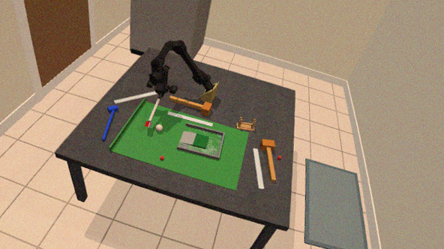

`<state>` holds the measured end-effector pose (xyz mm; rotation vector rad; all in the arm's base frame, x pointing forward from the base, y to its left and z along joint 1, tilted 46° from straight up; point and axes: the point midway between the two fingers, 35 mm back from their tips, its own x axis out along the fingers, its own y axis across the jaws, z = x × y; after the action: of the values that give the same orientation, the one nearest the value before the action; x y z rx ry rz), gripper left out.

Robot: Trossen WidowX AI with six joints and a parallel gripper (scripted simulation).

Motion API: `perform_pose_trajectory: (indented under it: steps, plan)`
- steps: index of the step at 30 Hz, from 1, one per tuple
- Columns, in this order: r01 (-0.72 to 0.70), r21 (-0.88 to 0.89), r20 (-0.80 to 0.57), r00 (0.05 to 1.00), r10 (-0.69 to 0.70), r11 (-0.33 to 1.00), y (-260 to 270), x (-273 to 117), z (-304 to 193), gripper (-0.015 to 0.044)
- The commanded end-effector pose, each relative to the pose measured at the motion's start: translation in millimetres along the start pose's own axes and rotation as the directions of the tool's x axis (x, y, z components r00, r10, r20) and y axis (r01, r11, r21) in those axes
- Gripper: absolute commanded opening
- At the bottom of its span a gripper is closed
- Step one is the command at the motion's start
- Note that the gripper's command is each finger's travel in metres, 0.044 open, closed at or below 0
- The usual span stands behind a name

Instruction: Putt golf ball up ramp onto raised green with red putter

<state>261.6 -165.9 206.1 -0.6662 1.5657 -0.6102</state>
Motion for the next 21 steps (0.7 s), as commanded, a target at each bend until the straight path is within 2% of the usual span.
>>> perform_pose_trajectory:
  steps: [1, 15, 21]
  plan:
    - [0.0, 0.001, 0.007, 1.0, 0.0, 1.0, -0.2, 6.0, -0.2, 0.0]
    - [0.002, 0.001, 0.0, 1.0, -0.002, 1.0, -1.4, 7.8, -0.4, 0.0]
    - [0.002, 0.002, 0.006, 1.0, -0.002, 1.0, -23.4, 10.2, -0.1, 0.0]
